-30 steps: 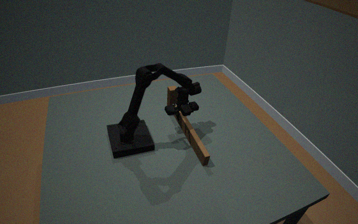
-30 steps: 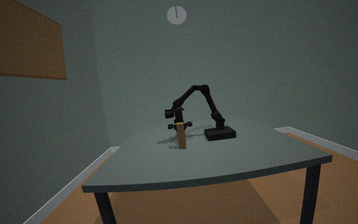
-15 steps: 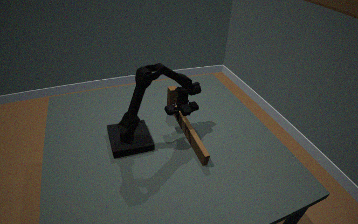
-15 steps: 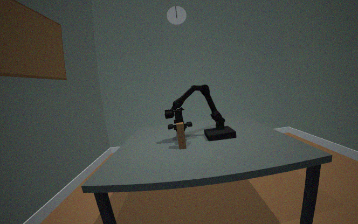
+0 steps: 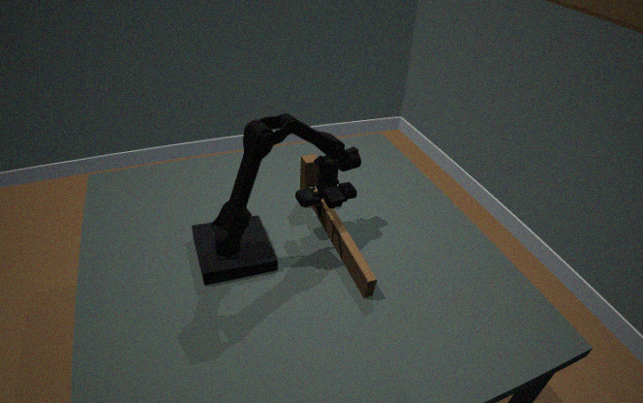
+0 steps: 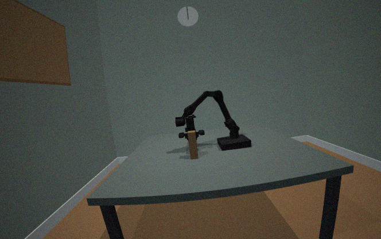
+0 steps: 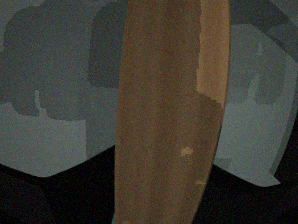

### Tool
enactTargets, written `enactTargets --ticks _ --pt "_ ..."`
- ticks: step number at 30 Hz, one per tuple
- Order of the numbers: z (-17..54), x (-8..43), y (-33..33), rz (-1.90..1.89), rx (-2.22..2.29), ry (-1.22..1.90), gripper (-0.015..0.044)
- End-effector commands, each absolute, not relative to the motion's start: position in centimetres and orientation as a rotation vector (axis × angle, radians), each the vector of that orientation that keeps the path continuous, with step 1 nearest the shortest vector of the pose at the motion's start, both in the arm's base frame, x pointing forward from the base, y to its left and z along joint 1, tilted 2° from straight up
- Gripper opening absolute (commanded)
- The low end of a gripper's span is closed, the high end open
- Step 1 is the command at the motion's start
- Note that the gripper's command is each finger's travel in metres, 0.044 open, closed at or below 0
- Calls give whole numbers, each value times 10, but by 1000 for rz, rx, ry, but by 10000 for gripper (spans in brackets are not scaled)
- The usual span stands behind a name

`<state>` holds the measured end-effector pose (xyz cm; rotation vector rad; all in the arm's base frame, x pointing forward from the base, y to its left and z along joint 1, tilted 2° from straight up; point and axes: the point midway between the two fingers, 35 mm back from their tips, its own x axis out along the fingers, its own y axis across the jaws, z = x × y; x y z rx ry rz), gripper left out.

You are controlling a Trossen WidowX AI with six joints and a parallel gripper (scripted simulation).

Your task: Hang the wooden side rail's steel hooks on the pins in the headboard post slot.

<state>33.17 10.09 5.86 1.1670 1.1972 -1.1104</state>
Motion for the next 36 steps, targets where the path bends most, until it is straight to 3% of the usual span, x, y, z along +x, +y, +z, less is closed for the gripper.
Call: enactTargets --ticks 1,36 --pt "64 333 102 -1101 1178 1189 0" --pt "63 333 106 -1101 1178 1189 0"
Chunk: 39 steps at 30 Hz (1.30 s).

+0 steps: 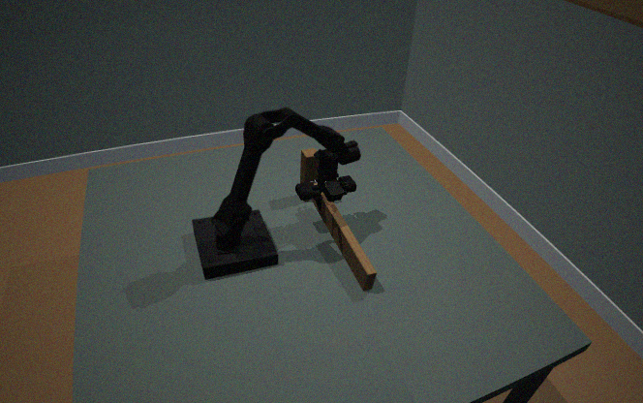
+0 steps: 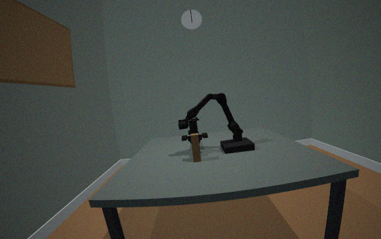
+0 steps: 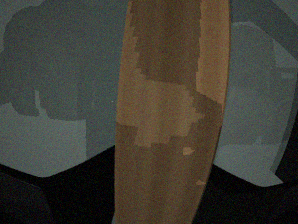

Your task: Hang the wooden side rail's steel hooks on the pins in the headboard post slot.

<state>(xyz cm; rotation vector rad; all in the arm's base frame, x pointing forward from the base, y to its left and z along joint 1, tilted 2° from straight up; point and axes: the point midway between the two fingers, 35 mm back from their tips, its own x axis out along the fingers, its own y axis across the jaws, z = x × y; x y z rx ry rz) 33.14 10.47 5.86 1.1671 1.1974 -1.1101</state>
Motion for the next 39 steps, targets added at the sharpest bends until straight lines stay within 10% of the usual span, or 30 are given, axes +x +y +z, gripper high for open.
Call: enactTargets --ticks 1,39 --pt "63 333 106 -1101 1178 1190 0" --pt "64 333 110 -1100 1178 1190 0"
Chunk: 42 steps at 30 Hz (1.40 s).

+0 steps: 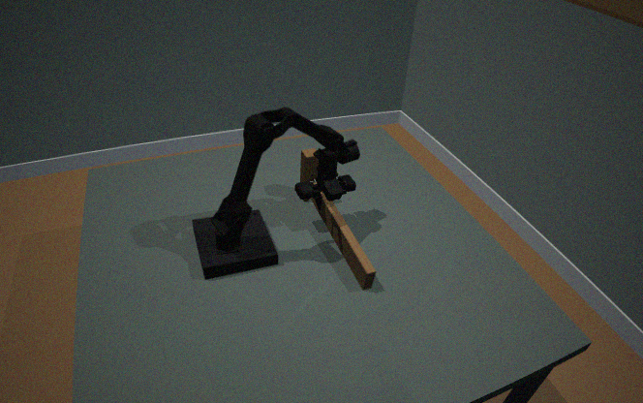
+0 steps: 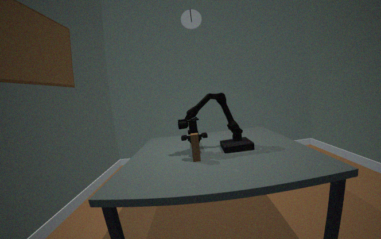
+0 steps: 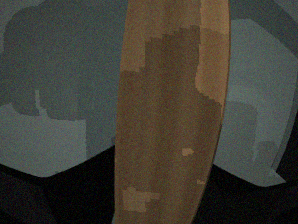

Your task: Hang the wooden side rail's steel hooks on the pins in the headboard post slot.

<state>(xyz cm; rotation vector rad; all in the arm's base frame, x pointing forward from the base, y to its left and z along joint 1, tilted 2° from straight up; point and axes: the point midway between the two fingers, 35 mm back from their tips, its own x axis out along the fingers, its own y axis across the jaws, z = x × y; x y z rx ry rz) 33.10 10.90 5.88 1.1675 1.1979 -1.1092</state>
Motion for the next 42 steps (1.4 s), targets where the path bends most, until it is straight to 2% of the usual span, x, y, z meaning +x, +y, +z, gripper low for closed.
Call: enactTargets --ticks 1,42 --pt "64 333 110 -1100 1178 1190 0" --pt "63 333 115 -1100 1179 1190 0"
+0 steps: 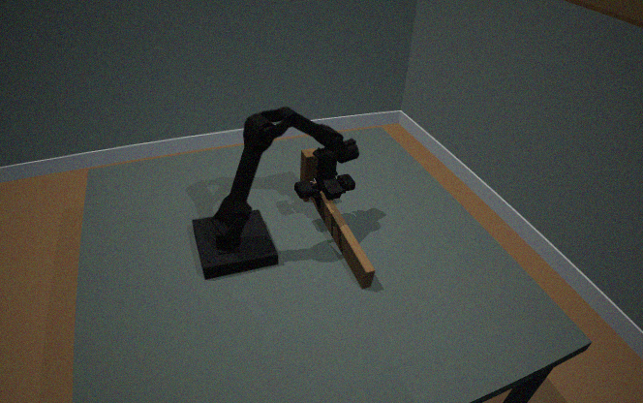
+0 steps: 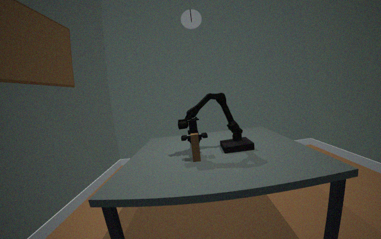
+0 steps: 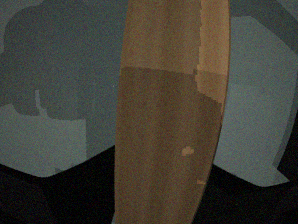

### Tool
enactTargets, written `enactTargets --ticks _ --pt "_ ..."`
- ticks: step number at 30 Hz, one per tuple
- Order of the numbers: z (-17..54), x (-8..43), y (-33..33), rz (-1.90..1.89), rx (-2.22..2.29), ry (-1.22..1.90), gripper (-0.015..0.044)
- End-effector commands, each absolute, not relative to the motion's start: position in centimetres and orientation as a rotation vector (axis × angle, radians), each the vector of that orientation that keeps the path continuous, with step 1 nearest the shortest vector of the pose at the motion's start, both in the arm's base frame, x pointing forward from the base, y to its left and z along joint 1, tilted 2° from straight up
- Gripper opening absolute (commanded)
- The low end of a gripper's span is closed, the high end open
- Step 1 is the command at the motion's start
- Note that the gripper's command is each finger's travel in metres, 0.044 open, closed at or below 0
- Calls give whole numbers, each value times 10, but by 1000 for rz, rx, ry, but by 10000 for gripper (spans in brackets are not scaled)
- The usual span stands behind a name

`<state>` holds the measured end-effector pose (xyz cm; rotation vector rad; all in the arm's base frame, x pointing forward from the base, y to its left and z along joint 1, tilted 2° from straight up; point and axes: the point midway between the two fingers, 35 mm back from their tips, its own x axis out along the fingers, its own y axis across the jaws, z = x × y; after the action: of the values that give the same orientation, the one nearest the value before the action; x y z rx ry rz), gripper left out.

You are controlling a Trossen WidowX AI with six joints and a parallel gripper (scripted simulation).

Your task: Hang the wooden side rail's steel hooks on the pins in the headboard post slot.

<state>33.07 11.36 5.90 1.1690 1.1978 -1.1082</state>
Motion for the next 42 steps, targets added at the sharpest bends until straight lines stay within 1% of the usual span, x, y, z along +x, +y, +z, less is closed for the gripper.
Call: enactTargets --ticks 1,42 --pt "63 333 115 -1100 1179 1190 0" --pt "62 332 119 -1100 1179 1191 0"
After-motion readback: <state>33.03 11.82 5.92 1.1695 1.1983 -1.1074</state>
